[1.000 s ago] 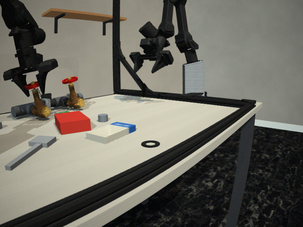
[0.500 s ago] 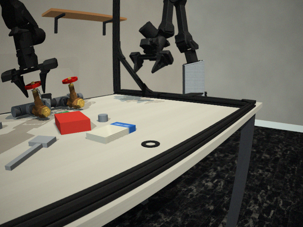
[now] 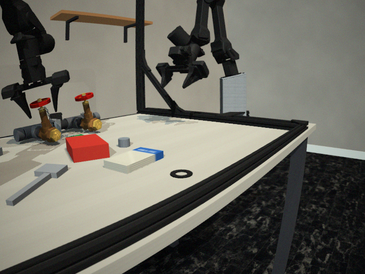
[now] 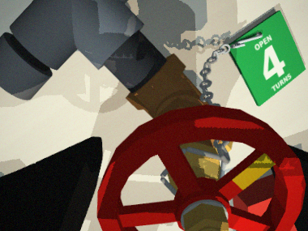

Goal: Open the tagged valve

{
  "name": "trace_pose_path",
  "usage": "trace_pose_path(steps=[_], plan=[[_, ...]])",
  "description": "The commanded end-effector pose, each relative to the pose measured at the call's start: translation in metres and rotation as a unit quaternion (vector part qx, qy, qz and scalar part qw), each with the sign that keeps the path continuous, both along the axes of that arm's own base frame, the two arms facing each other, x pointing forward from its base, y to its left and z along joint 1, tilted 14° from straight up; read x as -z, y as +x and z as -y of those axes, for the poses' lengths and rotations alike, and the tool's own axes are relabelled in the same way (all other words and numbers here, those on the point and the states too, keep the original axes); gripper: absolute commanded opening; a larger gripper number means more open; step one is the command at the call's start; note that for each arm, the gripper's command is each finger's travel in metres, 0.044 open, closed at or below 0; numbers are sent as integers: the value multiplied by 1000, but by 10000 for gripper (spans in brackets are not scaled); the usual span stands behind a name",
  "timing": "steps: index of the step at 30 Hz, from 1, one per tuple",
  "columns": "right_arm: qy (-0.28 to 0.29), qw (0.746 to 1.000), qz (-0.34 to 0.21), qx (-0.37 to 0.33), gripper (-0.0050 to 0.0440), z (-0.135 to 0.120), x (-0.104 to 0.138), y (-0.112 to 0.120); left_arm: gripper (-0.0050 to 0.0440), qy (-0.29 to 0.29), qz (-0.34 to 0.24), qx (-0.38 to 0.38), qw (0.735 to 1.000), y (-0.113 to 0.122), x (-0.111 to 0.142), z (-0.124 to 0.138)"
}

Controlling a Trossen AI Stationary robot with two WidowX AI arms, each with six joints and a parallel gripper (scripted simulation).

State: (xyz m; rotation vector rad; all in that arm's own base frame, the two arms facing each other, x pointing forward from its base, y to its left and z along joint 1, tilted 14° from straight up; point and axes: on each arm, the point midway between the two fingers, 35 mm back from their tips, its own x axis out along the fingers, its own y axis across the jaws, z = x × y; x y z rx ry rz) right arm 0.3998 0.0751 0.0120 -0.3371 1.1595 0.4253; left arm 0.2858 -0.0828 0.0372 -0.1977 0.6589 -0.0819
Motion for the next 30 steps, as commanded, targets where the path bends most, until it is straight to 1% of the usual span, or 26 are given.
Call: trace_pose_path(steps=[1,2,3,5,6,8,9,10,14,18,23,25,26,27,30], plan=[[1,1000,0,2,400,0,0,0,400,0,0,0,1000,0,0,0],[3,1000,-2,10,400,0,0,0,400,0,0,0,1000,0,0,0],[12,999,-5,33,400,0,0,0,400,0,0,0,1000,0,0,0],[41,992,-18,116,400,0,0,0,400,0,0,0,1000,0,0,0],[51,988,-23,143,400,0,0,0,400,0,0,0,1000,0,0,0],[51,988,-23,143,400,0,0,0,400,0,0,0,1000,0,0,0],[67,979,-30,188,400,0,0,0,400,0,0,0,1000,0,0,0],[78,972,-35,218,400,0,0,0,400,0,0,0,1000,0,0,0],[112,943,-50,311,400,0,0,0,400,0,0,0,1000,0,0,0],[144,903,-64,400,400,0,0,0,400,0,0,0,1000,0,0,0],[182,840,-81,505,400,0,0,0,400,0,0,0,1000,0,0,0],[182,840,-81,505,400,0,0,0,400,0,0,0,1000,0,0,0],[196,812,-87,543,400,0,0,0,400,0,0,0,1000,0,0,0],[205,792,-91,568,400,0,0,0,400,0,0,0,1000,0,0,0],[225,742,-100,624,400,0,0,0,400,0,0,0,1000,0,0,0]])
